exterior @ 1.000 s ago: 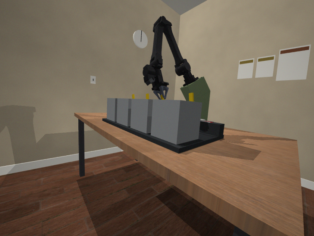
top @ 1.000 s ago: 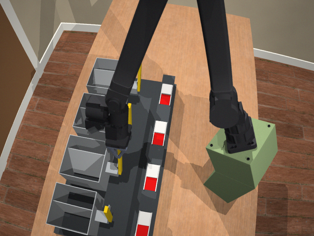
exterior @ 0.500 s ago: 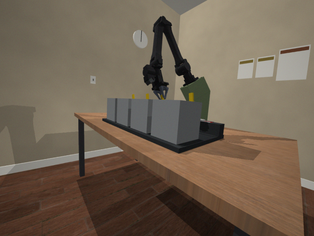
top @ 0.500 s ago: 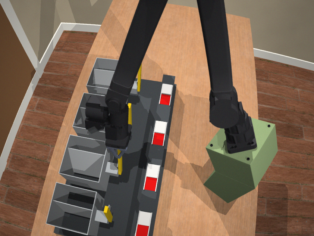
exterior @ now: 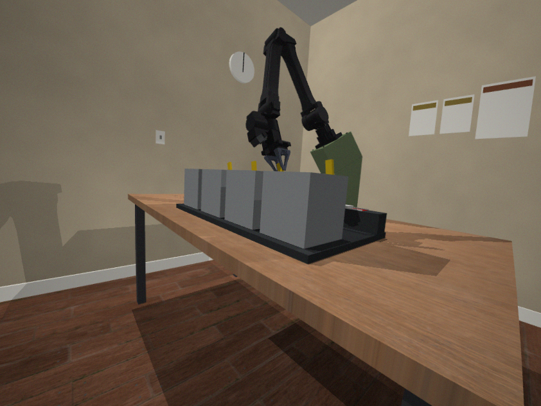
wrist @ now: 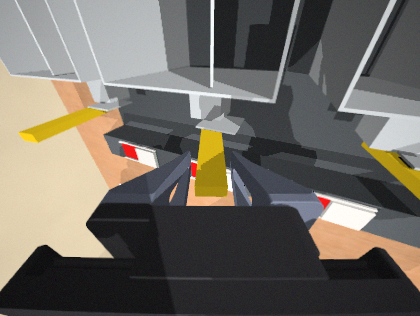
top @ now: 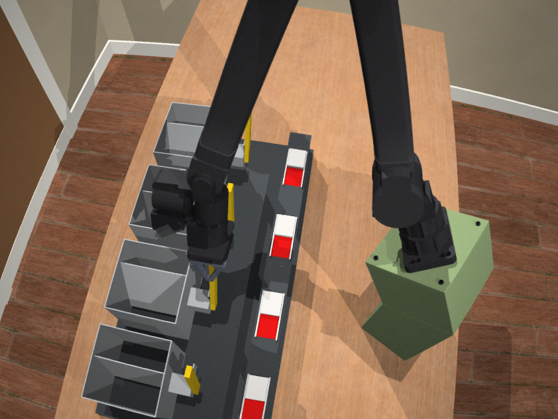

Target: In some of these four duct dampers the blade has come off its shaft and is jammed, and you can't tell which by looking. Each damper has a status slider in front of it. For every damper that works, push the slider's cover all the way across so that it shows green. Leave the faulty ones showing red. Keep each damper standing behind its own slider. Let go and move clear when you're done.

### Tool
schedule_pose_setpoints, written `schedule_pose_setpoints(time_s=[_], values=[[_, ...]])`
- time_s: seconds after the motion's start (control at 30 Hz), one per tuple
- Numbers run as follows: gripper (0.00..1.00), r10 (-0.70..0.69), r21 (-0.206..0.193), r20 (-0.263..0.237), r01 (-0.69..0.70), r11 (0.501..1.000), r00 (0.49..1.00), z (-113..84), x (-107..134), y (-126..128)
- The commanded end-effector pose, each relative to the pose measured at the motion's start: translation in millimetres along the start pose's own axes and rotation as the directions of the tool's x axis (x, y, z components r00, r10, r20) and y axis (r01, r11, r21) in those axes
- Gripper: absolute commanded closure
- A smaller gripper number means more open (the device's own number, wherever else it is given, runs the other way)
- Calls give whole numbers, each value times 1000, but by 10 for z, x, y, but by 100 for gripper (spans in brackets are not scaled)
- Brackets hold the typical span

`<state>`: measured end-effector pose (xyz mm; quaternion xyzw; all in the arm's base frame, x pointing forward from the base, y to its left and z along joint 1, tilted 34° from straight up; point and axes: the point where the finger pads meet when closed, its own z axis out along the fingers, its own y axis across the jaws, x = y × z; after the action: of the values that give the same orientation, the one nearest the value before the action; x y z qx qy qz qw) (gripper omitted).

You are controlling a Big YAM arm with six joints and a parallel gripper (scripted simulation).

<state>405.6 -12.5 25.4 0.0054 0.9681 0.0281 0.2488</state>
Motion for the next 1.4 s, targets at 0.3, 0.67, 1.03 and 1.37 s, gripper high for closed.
schedule_pose_setpoints(time_s=[0.3, 0.67, 1.03, 1.37], values=[[83, 1, -2, -2, -1, 1000, 1000, 65, 6, 25], [83, 1, -2, -2, -1, 1000, 1000, 65, 6, 25], [83, 1, -2, -2, -1, 1000, 1000, 65, 6, 25], [83, -1, 0, -3, 1, 1000, 1000, 67, 8, 53]])
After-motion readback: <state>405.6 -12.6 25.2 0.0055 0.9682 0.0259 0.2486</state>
